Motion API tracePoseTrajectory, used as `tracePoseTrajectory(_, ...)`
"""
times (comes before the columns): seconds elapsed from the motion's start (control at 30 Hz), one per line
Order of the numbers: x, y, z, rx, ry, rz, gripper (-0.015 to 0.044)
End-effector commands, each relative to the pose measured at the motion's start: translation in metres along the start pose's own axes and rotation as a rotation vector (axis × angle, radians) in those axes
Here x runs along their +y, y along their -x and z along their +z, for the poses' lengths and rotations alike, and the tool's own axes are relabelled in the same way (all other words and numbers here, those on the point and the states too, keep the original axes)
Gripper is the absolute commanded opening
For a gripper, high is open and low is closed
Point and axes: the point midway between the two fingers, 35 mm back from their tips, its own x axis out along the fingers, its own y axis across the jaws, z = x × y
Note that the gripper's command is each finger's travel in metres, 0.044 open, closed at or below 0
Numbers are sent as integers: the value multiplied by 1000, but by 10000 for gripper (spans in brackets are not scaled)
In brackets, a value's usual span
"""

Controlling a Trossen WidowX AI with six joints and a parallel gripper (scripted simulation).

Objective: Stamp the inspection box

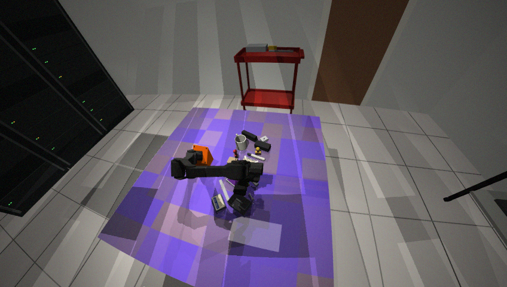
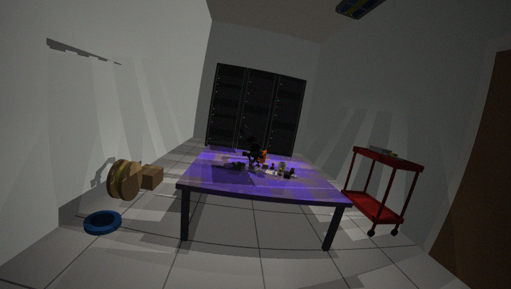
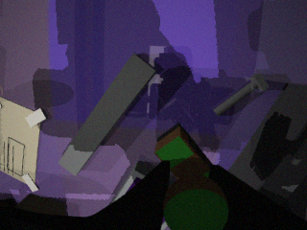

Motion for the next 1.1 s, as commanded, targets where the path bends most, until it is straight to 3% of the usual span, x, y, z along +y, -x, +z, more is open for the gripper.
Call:
tracePoseTrajectory(0.0,0,3,0,-1,-5,2,0)
tracePoseTrajectory(1.07,0,19,-1,-1,-4,1,0)
